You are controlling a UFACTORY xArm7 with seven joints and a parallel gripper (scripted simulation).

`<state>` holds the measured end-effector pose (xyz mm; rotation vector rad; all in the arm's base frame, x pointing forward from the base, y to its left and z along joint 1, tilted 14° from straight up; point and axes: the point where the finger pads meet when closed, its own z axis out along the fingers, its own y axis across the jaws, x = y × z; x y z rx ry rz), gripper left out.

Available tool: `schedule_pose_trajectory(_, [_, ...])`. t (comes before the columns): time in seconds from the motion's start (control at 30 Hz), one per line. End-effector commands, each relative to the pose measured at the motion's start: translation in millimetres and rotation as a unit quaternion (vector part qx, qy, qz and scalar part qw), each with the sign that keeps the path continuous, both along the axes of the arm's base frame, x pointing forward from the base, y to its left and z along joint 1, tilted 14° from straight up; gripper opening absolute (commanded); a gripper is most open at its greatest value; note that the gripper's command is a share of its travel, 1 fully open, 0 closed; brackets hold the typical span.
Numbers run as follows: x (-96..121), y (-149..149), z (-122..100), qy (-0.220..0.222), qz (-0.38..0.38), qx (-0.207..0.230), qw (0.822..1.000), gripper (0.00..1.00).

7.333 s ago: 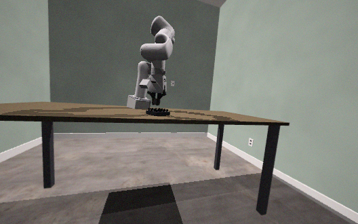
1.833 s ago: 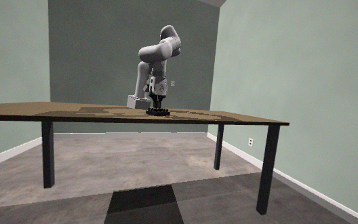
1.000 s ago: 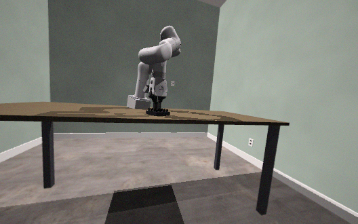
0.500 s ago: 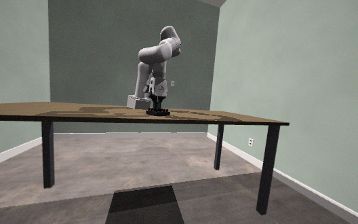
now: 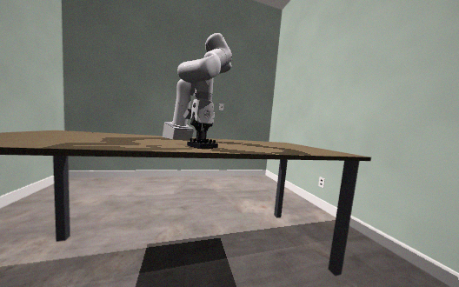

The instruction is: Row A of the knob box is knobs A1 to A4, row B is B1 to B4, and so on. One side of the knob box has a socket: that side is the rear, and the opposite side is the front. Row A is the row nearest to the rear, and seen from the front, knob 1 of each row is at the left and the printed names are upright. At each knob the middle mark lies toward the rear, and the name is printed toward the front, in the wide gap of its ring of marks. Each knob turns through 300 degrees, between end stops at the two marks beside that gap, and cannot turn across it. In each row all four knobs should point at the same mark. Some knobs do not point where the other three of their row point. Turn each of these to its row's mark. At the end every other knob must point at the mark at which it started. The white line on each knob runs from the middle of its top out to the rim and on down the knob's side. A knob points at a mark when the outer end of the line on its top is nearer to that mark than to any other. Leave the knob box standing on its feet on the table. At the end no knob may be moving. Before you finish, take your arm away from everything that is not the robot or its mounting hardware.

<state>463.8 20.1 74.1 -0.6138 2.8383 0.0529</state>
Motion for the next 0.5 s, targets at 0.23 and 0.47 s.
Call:
schedule_pose_trajectory(0.23, [1.8, -0.1, -3.3, -0.001, 0.0, 0.0, 1.0, 0.19])
schedule_pose_trajectory(0.47, [2.7, 0.2, -6.8, -0.001, 0.0, 0.0, 1.0, 0.19])
